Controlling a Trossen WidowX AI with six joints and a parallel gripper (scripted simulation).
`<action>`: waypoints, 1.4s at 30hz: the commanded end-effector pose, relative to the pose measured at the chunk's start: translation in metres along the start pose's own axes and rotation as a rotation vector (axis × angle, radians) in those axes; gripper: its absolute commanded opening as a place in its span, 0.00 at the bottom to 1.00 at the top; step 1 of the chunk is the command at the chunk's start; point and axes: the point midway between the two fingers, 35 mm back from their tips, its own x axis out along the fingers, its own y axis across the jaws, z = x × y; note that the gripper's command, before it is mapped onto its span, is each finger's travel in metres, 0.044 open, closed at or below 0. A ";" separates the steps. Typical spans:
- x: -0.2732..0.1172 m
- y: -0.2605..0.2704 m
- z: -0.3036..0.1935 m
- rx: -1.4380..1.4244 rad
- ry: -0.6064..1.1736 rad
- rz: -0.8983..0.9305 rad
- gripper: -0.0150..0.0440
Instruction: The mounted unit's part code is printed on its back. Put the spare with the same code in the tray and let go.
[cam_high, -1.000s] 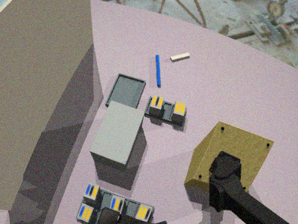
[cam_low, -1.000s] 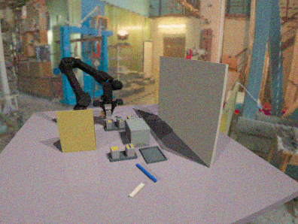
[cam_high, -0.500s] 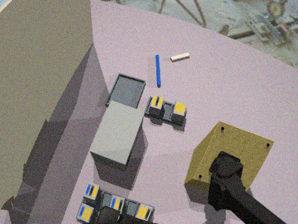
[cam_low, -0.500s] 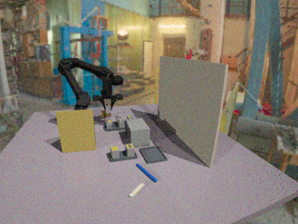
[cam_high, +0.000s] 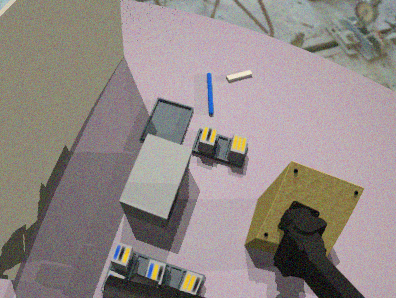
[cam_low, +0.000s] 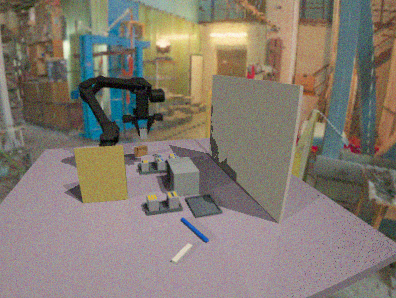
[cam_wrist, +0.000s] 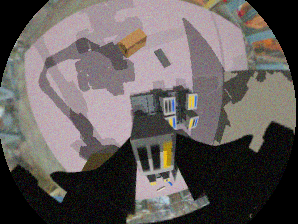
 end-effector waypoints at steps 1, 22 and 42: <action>-0.006 0.000 0.002 -0.003 -0.009 0.000 0.25; -0.018 -0.081 -0.042 0.034 0.043 -0.034 0.25; -0.027 -0.149 -0.123 0.073 0.075 -0.045 0.25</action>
